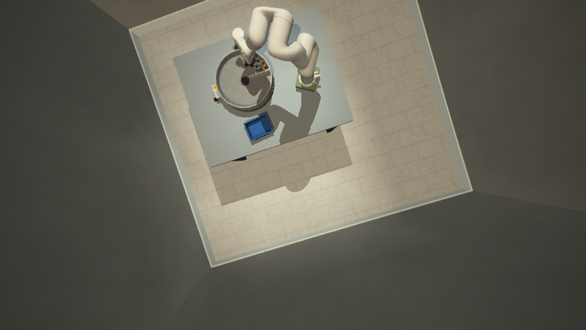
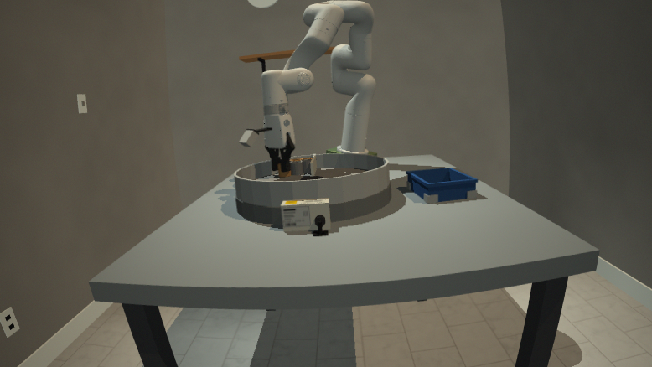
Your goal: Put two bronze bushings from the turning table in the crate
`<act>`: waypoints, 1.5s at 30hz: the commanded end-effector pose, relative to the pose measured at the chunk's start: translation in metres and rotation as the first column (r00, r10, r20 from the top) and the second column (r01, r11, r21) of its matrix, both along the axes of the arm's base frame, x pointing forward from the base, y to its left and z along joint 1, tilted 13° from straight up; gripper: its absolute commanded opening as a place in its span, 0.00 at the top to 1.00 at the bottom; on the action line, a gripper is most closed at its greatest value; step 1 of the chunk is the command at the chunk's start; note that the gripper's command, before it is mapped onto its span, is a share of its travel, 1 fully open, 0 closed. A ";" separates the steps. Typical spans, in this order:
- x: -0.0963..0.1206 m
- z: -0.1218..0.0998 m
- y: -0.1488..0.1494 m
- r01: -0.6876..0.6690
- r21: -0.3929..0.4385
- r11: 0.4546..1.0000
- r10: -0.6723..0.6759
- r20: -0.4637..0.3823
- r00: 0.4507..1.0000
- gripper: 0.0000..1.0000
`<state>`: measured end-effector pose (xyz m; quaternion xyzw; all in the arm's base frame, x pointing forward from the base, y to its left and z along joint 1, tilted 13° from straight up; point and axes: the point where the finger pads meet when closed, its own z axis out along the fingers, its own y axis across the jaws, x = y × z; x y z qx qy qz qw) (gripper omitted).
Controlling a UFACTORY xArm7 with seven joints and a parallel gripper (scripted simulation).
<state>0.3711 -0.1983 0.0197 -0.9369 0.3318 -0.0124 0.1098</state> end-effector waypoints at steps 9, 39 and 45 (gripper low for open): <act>0.001 0.001 -0.001 0.001 -0.002 1.000 -0.001 0.003 1.000 1.00; -0.007 0.077 -0.016 0.001 -0.002 1.000 -0.001 0.003 1.000 1.00; -0.007 0.077 -0.016 0.001 -0.002 1.000 -0.001 0.003 1.000 1.00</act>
